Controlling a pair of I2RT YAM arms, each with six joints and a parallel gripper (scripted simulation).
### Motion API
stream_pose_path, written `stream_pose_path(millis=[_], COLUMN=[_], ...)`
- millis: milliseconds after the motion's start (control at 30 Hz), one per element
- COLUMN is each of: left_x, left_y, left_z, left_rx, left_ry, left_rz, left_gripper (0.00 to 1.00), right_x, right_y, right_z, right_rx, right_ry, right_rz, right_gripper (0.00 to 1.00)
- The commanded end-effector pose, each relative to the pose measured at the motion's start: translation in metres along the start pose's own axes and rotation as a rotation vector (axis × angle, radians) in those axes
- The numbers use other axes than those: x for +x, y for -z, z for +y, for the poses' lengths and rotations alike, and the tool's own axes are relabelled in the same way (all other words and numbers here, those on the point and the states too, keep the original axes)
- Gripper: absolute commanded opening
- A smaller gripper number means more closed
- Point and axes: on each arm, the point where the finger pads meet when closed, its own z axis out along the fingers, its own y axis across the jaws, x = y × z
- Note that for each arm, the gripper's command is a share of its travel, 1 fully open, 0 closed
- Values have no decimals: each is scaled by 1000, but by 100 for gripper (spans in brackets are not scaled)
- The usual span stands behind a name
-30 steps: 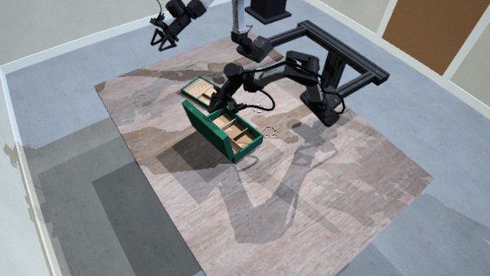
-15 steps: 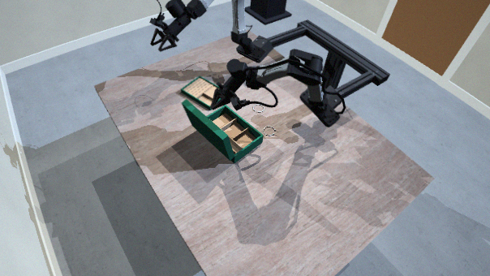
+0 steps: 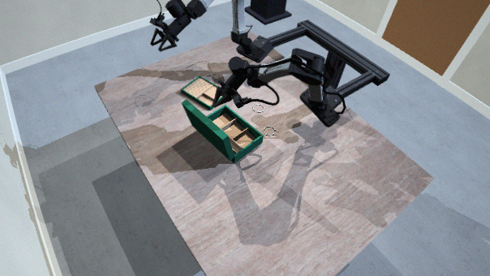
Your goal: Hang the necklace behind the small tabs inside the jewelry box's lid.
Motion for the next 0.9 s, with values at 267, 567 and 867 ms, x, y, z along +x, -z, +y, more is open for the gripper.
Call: stream_pose_path(millis=[267, 567, 867], left_x=[-8, -13, -38], left_y=[4, -5, -34], left_z=[-14, -32, -49], left_rx=[21, 37, 35], left_ry=[44, 30, -297], left_rz=[0, -5, 82], left_gripper=[0, 0, 0], right_x=[-32, -32, -28], right_y=[13, 13, 12], right_z=[4, 4, 4], right_rx=[-14, -14, -15], right_ry=[9, 9, 10], right_rz=[-85, -85, -77], right_gripper=[100, 100, 100])
